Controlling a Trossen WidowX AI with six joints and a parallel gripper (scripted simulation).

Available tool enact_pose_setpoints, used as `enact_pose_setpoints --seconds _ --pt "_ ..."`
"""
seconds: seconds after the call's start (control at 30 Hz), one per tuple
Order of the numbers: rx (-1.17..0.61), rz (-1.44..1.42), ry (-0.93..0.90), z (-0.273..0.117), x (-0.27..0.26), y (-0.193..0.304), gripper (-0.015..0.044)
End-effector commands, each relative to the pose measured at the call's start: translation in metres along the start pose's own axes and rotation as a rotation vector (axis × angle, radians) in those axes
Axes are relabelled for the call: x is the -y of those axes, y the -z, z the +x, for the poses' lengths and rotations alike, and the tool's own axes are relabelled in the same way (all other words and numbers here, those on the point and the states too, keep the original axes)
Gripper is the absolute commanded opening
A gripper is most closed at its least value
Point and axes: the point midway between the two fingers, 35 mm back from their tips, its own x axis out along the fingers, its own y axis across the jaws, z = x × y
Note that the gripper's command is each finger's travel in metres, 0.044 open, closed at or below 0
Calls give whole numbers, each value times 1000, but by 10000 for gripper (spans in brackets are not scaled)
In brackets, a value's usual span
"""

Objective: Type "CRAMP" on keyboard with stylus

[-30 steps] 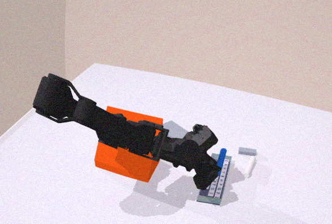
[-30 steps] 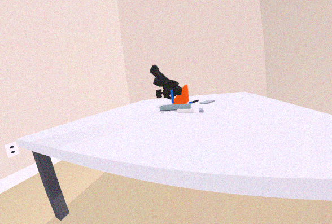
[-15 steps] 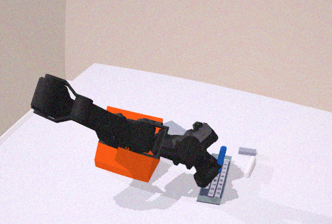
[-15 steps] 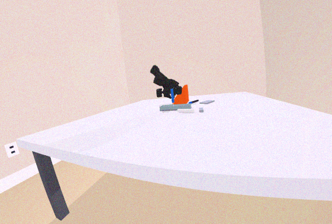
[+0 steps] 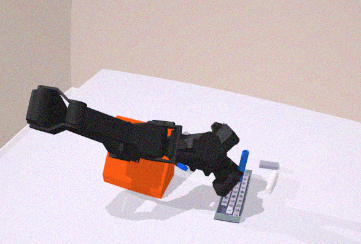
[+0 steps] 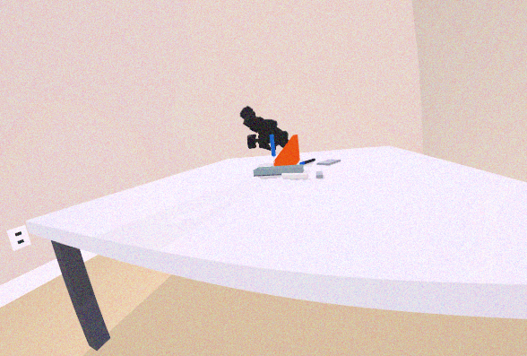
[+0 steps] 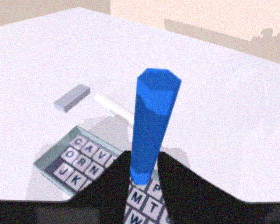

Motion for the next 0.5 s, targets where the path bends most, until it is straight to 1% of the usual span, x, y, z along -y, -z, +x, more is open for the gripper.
enact_pose_setpoints --seconds 0.0,0.07,0.33,0.47 --pt "2 -3 -2 0 -1 0 44" --pt "2 -3 -2 0 1 -1 0" --pt "1 2 3 5 23 -8 0" --pt "1 2 3 7 24 -5 0"
